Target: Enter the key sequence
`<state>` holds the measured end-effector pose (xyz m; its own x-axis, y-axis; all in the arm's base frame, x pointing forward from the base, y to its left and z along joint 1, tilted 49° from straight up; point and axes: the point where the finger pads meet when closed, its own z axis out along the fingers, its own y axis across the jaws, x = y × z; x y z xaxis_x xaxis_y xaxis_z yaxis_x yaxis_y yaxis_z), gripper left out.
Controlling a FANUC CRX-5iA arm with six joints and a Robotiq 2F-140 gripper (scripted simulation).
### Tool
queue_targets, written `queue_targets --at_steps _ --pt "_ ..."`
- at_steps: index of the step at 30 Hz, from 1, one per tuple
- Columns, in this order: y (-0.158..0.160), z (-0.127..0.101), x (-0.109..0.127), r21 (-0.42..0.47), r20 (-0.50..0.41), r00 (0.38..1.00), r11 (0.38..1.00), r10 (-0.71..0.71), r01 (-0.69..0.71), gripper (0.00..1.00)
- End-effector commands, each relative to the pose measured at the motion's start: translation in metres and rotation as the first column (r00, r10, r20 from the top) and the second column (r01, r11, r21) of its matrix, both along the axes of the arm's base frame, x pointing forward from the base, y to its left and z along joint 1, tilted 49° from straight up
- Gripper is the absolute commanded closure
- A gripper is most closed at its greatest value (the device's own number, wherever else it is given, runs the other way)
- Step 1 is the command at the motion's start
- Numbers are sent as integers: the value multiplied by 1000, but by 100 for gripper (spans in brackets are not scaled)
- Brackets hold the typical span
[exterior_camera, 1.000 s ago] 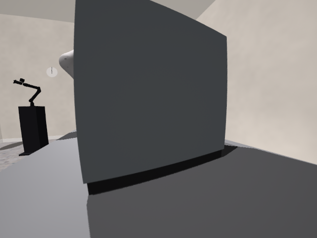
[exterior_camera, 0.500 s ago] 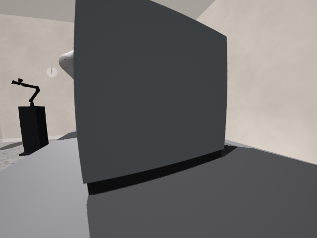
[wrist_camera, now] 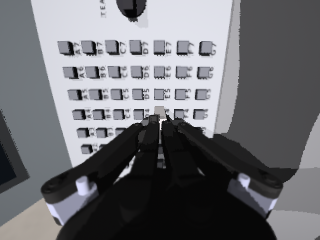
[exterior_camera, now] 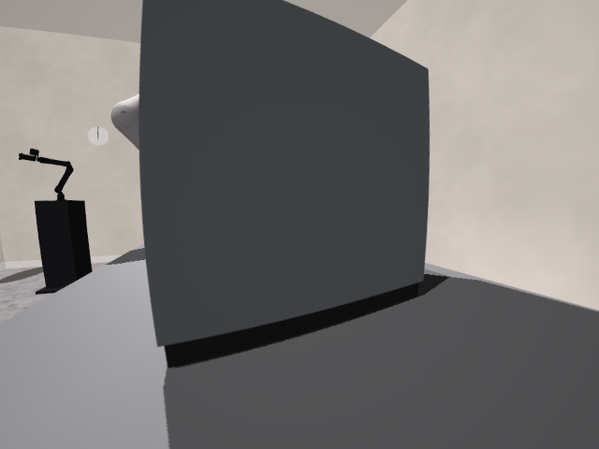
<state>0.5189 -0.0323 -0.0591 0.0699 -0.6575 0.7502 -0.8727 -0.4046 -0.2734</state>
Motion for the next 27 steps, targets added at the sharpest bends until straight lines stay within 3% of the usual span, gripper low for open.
queue_targets --at_steps 1,27 --pt "0 0 0 0 0 1000 1000 0 0 100" --pt "8 8 -6 0 0 1000 1000 0 0 100"
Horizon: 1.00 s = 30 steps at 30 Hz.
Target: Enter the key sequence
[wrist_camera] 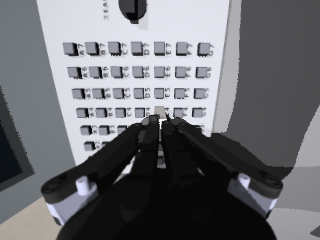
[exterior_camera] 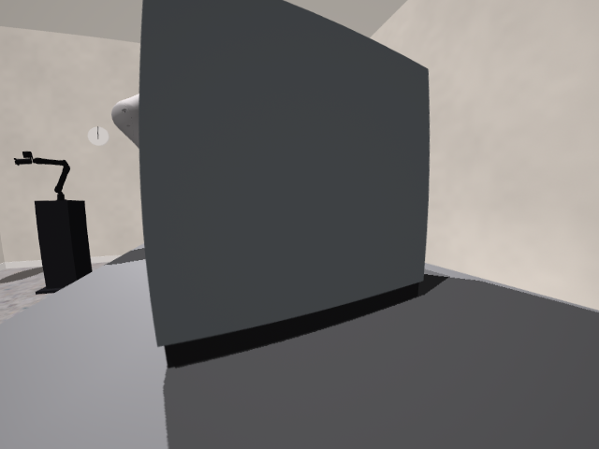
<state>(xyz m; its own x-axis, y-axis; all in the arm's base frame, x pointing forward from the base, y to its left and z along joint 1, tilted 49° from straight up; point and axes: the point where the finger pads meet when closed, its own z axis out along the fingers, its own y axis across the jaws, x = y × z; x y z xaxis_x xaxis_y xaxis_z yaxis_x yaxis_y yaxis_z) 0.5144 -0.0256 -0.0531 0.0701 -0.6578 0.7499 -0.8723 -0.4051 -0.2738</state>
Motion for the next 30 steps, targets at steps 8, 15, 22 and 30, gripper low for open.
queue_targets --at_steps 8,15,22,30 --pt "9 8 -7 0 0 1000 1000 -1 1 100" --pt "15 14 -12 0 0 1000 1000 -1 1 100" --pt "17 16 -13 0 0 1000 1000 -1 1 100" --pt "13 30 0 0 0 1000 1000 -1 1 100"
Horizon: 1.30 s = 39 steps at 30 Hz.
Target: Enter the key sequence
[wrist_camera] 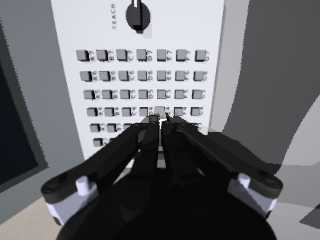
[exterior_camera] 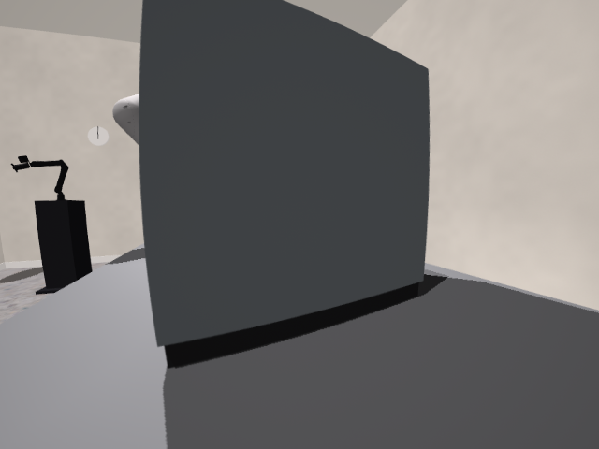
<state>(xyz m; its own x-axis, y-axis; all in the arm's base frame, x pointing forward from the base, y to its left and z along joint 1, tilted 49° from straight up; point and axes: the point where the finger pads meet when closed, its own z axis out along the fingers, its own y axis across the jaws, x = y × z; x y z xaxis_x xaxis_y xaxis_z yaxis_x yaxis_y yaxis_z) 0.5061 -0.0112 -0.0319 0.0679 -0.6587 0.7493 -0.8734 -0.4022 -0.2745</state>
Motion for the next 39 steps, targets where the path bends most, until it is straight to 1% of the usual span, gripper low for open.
queue_targets --at_steps 1,6,8,11,39 --pt "-3 16 15 -1 -1 1000 1000 2 -2 100" --pt "-13 56 51 -1 -1 1000 1000 2 -2 100" --pt "-13 56 51 -1 -1 1000 1000 2 -2 100" --pt "-15 64 59 -1 -1 1000 1000 2 -2 100" --pt "-29 51 70 -1 -1 1000 1000 2 -2 100"
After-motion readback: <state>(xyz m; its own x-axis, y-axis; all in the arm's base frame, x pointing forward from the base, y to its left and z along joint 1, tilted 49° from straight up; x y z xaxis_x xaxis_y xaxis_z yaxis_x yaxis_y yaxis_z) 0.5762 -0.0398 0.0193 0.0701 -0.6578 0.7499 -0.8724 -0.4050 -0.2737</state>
